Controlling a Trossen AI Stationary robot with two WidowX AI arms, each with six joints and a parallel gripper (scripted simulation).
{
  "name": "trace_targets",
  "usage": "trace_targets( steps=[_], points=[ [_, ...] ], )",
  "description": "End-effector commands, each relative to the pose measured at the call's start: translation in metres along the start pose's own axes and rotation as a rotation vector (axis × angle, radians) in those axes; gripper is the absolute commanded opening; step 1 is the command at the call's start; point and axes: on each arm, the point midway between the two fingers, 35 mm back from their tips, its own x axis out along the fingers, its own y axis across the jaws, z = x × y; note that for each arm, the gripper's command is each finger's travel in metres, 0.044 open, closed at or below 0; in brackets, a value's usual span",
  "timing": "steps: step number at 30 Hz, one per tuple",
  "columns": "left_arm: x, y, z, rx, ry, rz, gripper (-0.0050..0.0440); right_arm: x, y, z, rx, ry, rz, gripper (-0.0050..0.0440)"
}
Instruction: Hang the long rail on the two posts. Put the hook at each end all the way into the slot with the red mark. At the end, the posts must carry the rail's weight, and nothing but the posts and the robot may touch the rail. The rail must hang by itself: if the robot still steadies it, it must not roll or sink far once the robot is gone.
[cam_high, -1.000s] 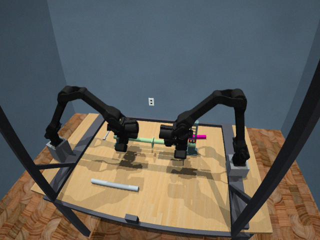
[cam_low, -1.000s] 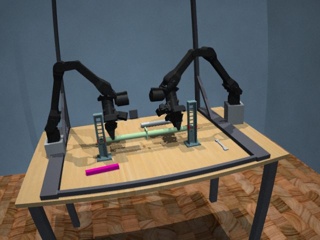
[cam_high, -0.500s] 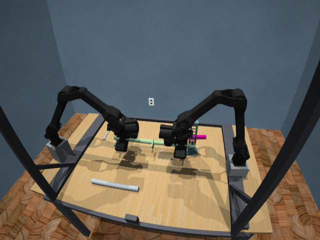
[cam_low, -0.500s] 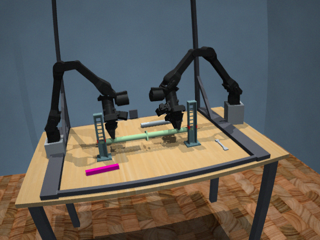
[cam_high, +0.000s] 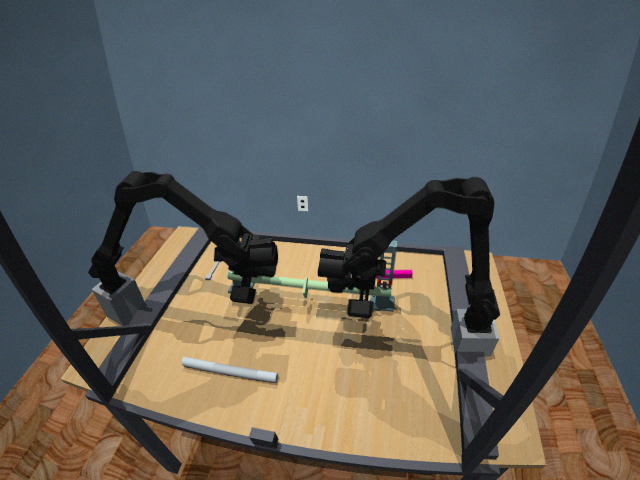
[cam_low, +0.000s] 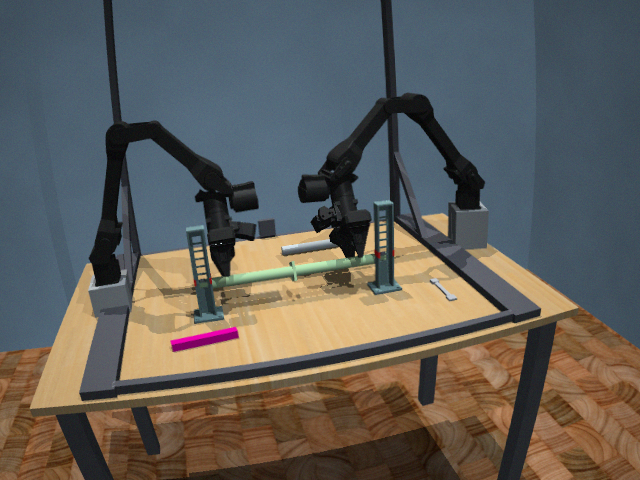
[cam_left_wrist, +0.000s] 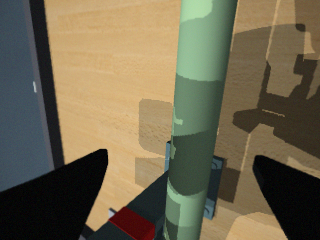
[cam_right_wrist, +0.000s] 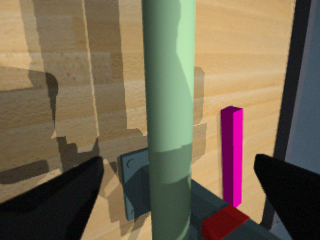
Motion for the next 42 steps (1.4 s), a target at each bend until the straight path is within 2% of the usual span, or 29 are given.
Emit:
trace_targets(
  steps=[1, 5, 10, 11, 19, 21, 28, 30, 33, 42],
  points=[
    [-0.018, 0.01, 0.009, -0.029, -0.04, 0.012, 0.044, -0.008, -0.002, 0.006, 0.01, -0.017, -0.004, 0.044],
    [-0.032, 0.011, 0.01, -0.034, -0.047, 0.01, 0.044, -0.022, -0.003, 0.007, 0.017, -0.027, -0.001, 0.044],
    [-0.033, 0.011, 0.01, -0.034, -0.047, 0.01, 0.044, -0.025, -0.003, 0.007, 0.017, -0.027, -0.001, 0.044],
    [-0.033, 0.012, 0.009, -0.035, -0.046, 0.01, 0.0424, -0.026, -0.003, 0.007, 0.017, -0.027, -0.001, 0.0424],
    [-0.078, 0.011, 0.008, -0.034, -0.048, 0.008, 0.0424, -0.07, -0.003, 0.006, 0.017, -0.027, 0.005, 0.0424],
    [-0.079, 0.01, 0.008, -0.034, -0.048, 0.007, 0.044, -0.071, -0.003, 0.006, 0.017, -0.027, 0.004, 0.0424],
    [-0.081, 0.015, 0.007, -0.029, -0.08, -0.019, 0.044, -0.083, -0.011, 0.006, 0.001, -0.076, 0.011, 0.0424],
    [-0.09, 0.021, 0.011, -0.037, -0.13, -0.036, 0.044, -0.087, -0.012, 0.007, 0.026, -0.124, 0.036, 0.0424],
    [-0.101, 0.041, 0.014, -0.106, -0.217, -0.084, 0.044, -0.101, -0.015, 0.017, 0.103, -0.261, 0.104, 0.0424],
    [-0.108, 0.095, 0.0, -0.368, -0.363, -0.206, 0.044, -0.145, -0.025, 0.039, 0.259, -0.606, 0.261, 0.0424]
  ],
)
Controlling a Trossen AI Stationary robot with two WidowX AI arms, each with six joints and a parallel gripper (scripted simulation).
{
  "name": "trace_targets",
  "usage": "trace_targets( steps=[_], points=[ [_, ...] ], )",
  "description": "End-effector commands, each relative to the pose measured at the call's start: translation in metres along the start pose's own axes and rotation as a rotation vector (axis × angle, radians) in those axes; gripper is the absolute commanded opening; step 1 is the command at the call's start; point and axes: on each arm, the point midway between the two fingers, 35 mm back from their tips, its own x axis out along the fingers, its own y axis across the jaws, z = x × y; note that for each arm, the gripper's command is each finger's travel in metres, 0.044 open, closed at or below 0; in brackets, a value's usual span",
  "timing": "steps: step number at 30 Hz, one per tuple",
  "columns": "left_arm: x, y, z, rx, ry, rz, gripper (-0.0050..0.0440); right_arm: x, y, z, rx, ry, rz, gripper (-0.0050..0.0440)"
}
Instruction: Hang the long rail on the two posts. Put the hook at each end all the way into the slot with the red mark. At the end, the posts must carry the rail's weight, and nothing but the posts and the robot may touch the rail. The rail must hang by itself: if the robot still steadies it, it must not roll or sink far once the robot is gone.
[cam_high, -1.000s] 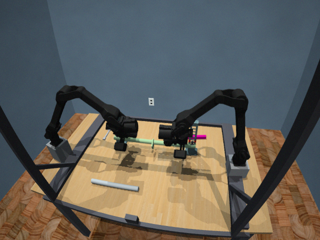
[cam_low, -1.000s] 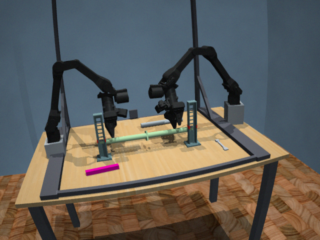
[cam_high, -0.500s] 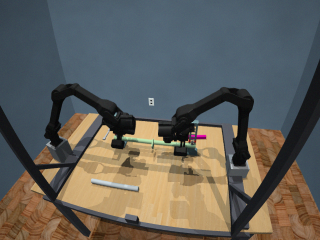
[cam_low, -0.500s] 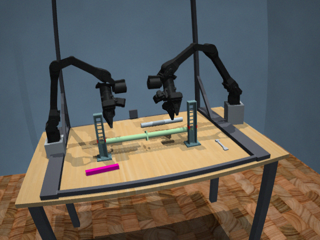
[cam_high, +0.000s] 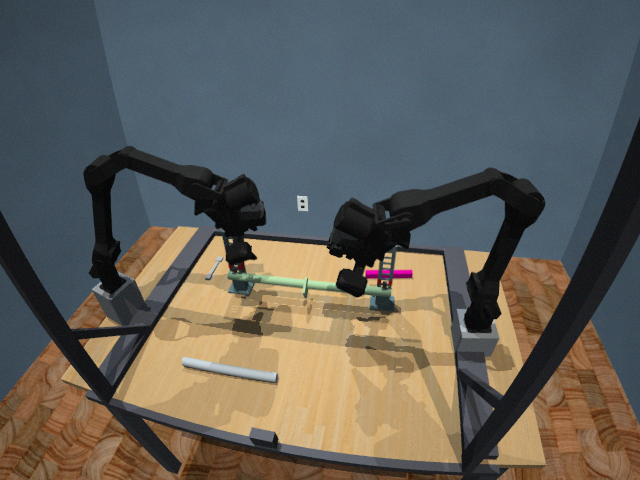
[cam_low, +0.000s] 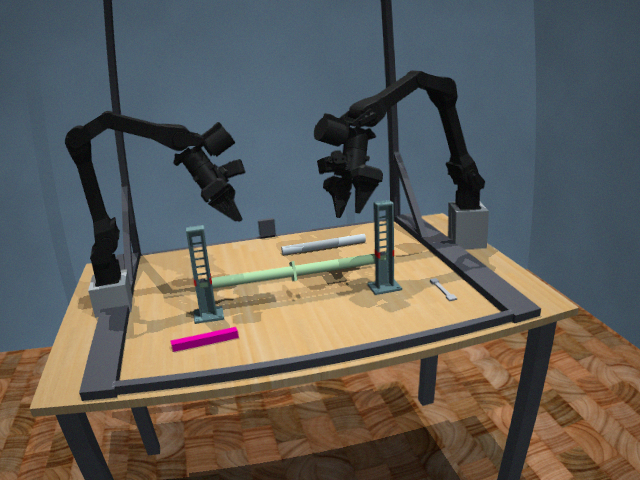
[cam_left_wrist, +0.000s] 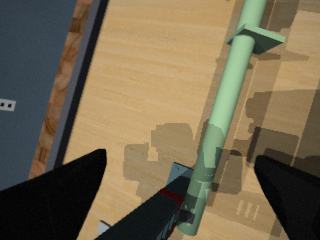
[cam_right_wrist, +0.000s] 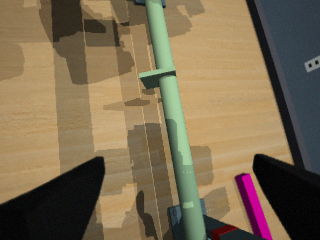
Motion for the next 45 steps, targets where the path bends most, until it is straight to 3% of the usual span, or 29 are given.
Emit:
trace_targets(
  steps=[1, 2, 7, 14, 17, 19, 21, 26, 40, 43, 45],
  points=[
    [-0.017, 0.024, 0.005, -0.105, -0.091, -0.039, 0.044, -0.015, -0.002, 0.013, 0.055, -0.144, 0.06, 0.0424],
    [-0.017, 0.024, 0.005, -0.105, -0.091, -0.039, 0.044, -0.015, -0.002, 0.013, 0.055, -0.144, 0.06, 0.0424],
    [-0.025, 0.048, -0.012, -0.256, -0.129, -0.125, 0.044, -0.046, -0.004, 0.036, 0.127, -0.376, 0.155, 0.0424],
    [-0.035, 0.062, -0.036, -0.399, -0.15, -0.224, 0.044, -0.094, -0.01, 0.055, 0.179, -0.665, 0.257, 0.0424],
    [-0.022, 0.045, -0.056, -0.39, -0.077, -0.254, 0.044, -0.117, -0.014, 0.061, 0.191, -0.788, 0.291, 0.0424],
    [-0.022, 0.045, -0.056, -0.39, -0.077, -0.254, 0.044, -0.117, -0.014, 0.061, 0.191, -0.788, 0.291, 0.0424],
    [-0.016, 0.033, -0.07, -0.361, -0.027, -0.26, 0.044, -0.136, -0.019, 0.068, 0.206, -0.895, 0.307, 0.0424],
    [-0.001, 0.012, -0.095, -0.315, 0.072, -0.269, 0.044, -0.165, -0.025, 0.07, 0.211, -1.046, 0.336, 0.0424],
    [-0.006, 0.014, -0.091, -0.32, 0.052, -0.269, 0.044, -0.173, -0.026, 0.07, 0.21, -1.091, 0.347, 0.0424],
    [-0.01, 0.023, -0.088, -0.375, 0.02, -0.271, 0.044, -0.173, -0.025, 0.069, 0.21, -1.089, 0.347, 0.0424],
    [-0.02, 0.037, -0.072, -0.4, -0.051, -0.275, 0.044, -0.176, -0.026, 0.072, 0.213, -1.096, 0.348, 0.0424]
  ],
)
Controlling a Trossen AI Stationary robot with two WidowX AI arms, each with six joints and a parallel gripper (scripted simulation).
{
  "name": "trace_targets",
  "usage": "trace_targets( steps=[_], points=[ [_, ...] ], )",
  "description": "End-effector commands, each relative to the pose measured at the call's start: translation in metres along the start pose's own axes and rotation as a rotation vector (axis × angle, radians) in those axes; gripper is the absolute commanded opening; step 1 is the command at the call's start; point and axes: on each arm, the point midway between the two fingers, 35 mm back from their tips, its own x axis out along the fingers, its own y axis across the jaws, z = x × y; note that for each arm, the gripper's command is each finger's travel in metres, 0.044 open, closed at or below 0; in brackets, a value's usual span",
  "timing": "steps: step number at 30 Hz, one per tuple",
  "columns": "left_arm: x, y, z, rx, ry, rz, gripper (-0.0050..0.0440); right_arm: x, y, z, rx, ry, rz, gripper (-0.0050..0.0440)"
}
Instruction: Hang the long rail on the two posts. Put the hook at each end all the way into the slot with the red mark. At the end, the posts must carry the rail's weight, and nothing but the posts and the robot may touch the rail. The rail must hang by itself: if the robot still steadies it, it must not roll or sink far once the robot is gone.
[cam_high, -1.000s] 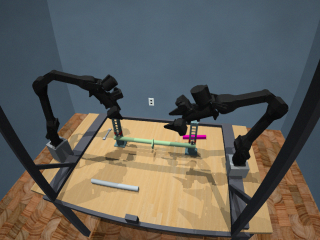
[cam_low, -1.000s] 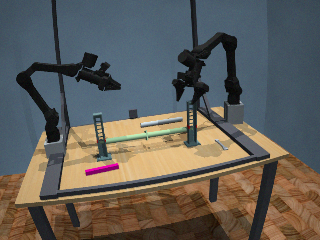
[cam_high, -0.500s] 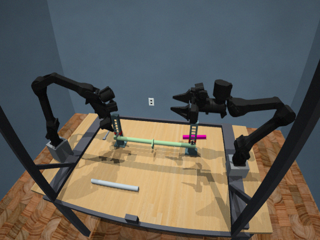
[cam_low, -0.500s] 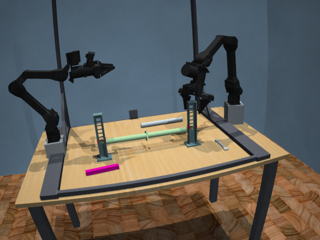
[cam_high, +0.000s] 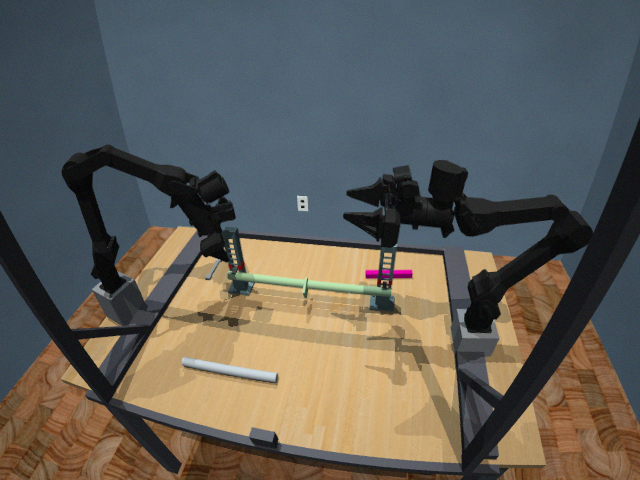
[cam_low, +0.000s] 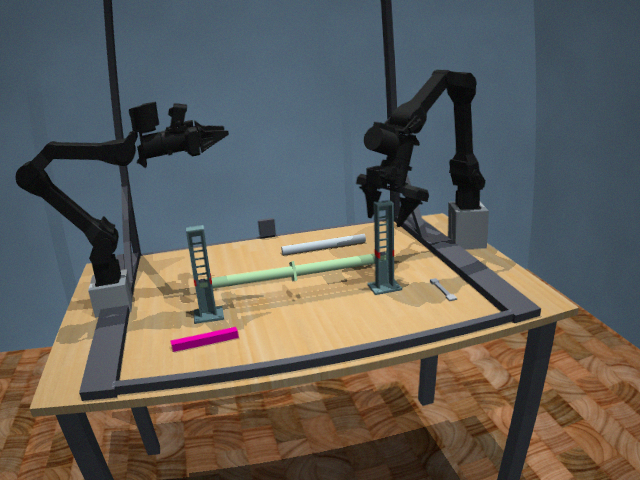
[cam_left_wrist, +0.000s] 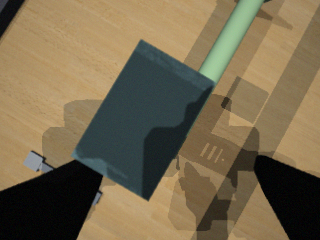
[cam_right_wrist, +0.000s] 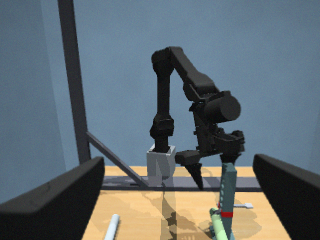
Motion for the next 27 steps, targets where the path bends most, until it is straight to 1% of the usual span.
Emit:
trace_targets(
  steps=[1, 2, 4, 6, 8, 9, 11, 13, 16, 21, 23, 25, 27],
  points=[
    [-0.035, 0.008, 0.037, -0.025, -0.169, -0.025, 0.044, -0.001, 0.0, 0.006, -0.001, -0.015, 0.0, 0.0424],
    [-0.046, 0.007, 0.049, -0.017, -0.224, -0.034, 0.044, -0.001, 0.0, 0.006, -0.001, -0.015, 0.0, 0.0424],
    [-0.071, -0.002, 0.069, 0.022, -0.352, -0.059, 0.044, -0.001, 0.0, 0.006, -0.001, -0.015, 0.0, 0.0424],
    [-0.084, -0.021, 0.072, 0.07, -0.423, -0.085, 0.044, -0.001, 0.0, 0.006, -0.001, -0.015, 0.0, 0.0424],
    [-0.084, -0.021, 0.072, 0.07, -0.423, -0.085, 0.044, -0.001, 0.0, 0.006, -0.001, -0.015, 0.0, 0.0424],
    [-0.088, -0.03, 0.07, 0.093, -0.447, -0.094, 0.044, -0.001, 0.0, 0.006, -0.001, -0.015, 0.0, 0.0424],
    [-0.106, -0.056, 0.07, 0.151, -0.54, -0.132, 0.044, -0.001, 0.0, 0.006, -0.001, -0.015, 0.0, 0.0424],
    [-0.125, -0.081, 0.068, 0.203, -0.625, -0.176, 0.044, -0.001, 0.0, 0.006, -0.001, -0.015, 0.0, 0.0424],
    [-0.147, -0.108, 0.061, 0.258, -0.723, -0.235, 0.044, -0.001, 0.0, 0.006, -0.001, -0.015, 0.0, 0.0424],
    [-0.192, -0.152, 0.04, 0.35, -0.901, -0.365, 0.044, -0.001, 0.0, 0.006, -0.001, -0.015, 0.0, 0.0424],
    [-0.21, -0.167, 0.028, 0.38, -0.971, -0.422, 0.044, -0.001, 0.0, 0.006, -0.001, -0.015, 0.0, 0.0424],
    [-0.21, -0.167, 0.028, 0.38, -0.971, -0.422, 0.044, -0.001, 0.0, 0.006, -0.001, -0.015, 0.0, 0.0424],
    [-0.227, -0.178, 0.017, 0.402, -1.033, -0.477, 0.044, -0.001, 0.0, 0.006, -0.001, -0.015, 0.0, 0.0424]
  ],
)
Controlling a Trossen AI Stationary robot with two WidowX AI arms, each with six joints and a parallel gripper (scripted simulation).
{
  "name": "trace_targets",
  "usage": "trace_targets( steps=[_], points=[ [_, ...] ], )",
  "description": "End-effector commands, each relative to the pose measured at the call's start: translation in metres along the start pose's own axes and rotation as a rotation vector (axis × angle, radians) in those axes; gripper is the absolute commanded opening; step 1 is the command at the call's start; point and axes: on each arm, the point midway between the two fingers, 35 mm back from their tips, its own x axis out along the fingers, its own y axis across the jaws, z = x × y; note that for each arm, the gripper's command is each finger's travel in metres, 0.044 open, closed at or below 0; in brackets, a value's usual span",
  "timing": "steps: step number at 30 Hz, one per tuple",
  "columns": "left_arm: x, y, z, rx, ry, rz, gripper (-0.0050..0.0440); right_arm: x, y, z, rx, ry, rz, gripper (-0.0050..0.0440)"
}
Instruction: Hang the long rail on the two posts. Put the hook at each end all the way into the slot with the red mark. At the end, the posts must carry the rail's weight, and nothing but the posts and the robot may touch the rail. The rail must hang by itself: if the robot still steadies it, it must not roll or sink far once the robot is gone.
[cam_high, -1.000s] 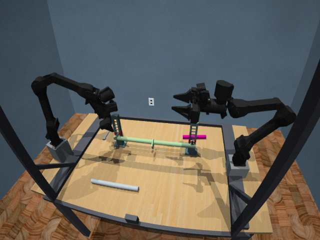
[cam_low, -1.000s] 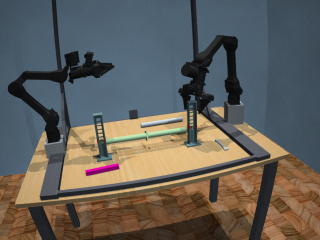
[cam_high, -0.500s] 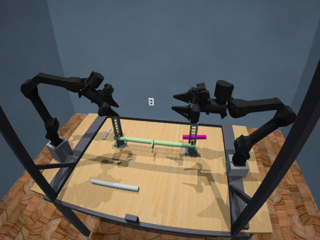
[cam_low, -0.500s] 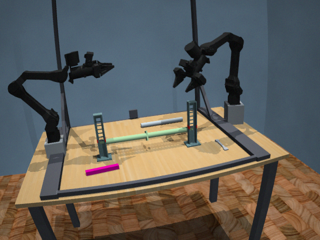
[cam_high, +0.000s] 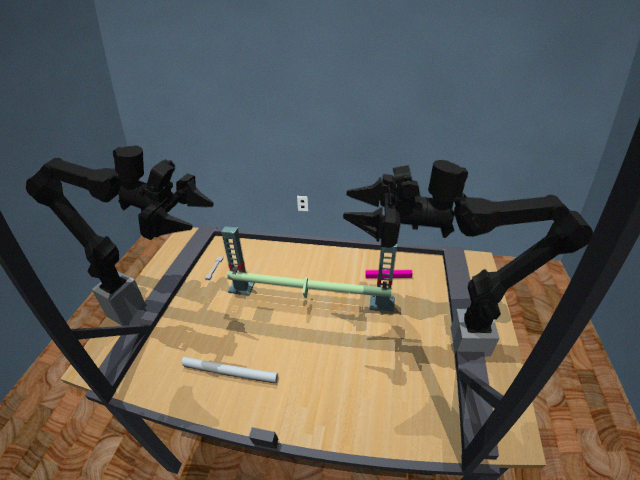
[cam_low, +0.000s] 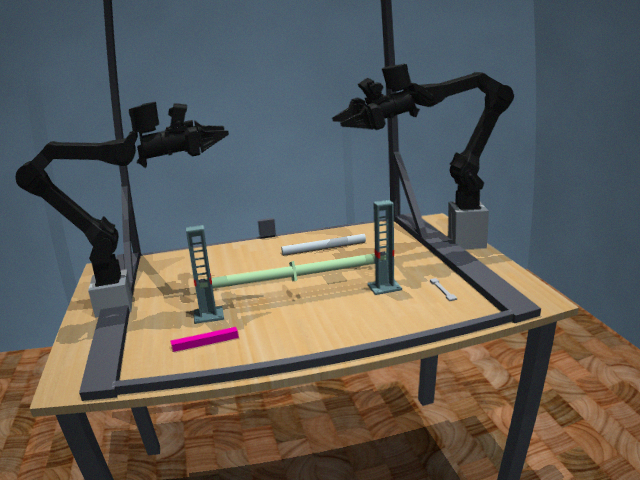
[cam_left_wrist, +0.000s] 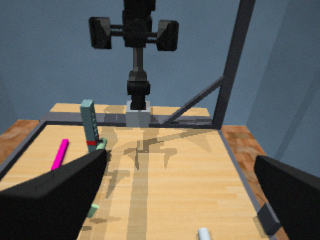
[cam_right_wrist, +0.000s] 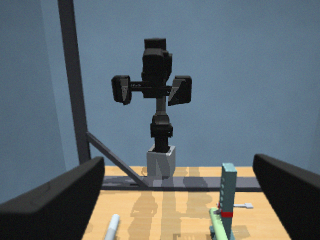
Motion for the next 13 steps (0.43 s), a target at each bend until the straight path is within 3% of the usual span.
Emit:
trace_targets(
  steps=[1, 6, 13],
  points=[
    [-0.021, -0.034, 0.02, 0.031, -0.139, -0.077, 0.044, -0.001, 0.0, 0.006, -0.001, -0.015, 0.0, 0.0424],
    [-0.049, -0.066, 0.036, 0.039, -0.275, -0.178, 0.044, -0.001, 0.0, 0.006, -0.001, -0.015, 0.0, 0.0424],
    [-0.057, -0.073, 0.039, 0.037, -0.307, -0.202, 0.044, -0.001, 0.0, 0.006, -0.001, -0.015, 0.0, 0.0424]
  ],
)
